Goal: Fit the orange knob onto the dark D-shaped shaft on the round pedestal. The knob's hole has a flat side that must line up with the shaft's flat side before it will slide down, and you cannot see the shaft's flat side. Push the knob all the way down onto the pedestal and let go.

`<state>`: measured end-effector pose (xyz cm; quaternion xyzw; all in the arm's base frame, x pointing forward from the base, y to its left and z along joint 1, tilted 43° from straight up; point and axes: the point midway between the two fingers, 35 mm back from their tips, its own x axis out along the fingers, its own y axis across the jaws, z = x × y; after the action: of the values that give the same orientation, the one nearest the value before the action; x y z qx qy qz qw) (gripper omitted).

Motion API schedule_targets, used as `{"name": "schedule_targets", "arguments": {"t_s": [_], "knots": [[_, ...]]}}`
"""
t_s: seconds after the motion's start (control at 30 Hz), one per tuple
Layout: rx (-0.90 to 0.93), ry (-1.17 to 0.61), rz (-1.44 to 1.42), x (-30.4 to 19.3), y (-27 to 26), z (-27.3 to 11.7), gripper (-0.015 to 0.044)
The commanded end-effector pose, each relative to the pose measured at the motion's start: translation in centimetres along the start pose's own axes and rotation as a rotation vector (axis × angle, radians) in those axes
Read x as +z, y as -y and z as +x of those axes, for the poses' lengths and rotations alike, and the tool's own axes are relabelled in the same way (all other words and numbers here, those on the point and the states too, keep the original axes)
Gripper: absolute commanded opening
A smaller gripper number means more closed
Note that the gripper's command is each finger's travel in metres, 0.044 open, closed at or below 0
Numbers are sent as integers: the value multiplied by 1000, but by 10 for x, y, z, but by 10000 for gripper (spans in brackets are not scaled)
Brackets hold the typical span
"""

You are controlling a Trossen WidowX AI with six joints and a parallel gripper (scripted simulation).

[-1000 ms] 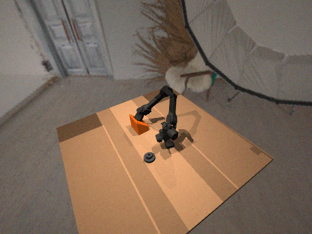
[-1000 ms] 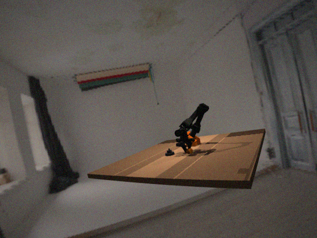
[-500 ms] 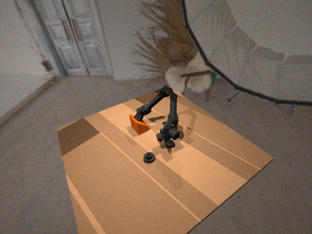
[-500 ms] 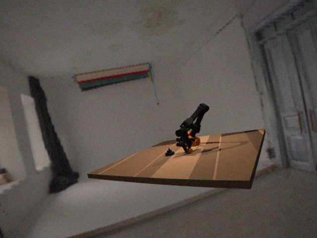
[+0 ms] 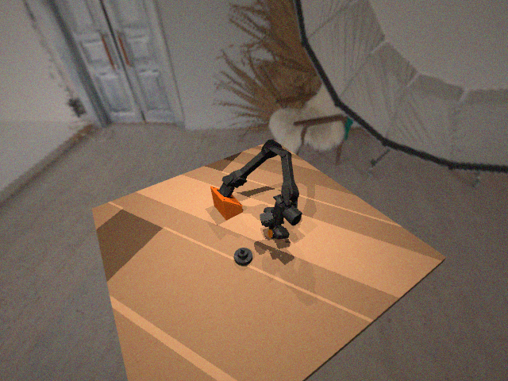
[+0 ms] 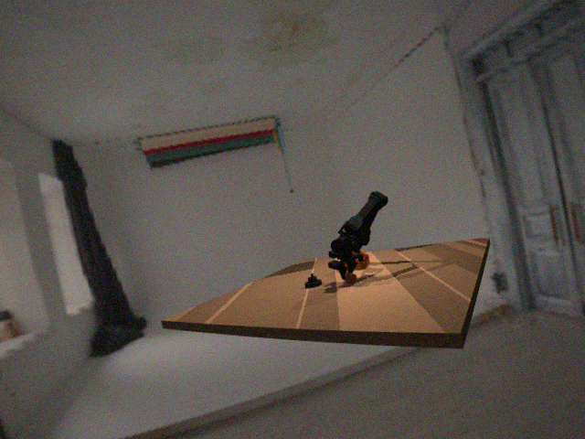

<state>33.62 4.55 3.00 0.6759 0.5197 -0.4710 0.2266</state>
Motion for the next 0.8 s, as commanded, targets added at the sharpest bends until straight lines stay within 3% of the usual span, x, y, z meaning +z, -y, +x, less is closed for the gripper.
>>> {"name": "schedule_targets", "arguments": {"t_s": [0.0, 0.77], "knots": [[3, 60, 3, -3, 0, -4, 179], [1, 442, 3, -25, 0, -17, 179]]}}
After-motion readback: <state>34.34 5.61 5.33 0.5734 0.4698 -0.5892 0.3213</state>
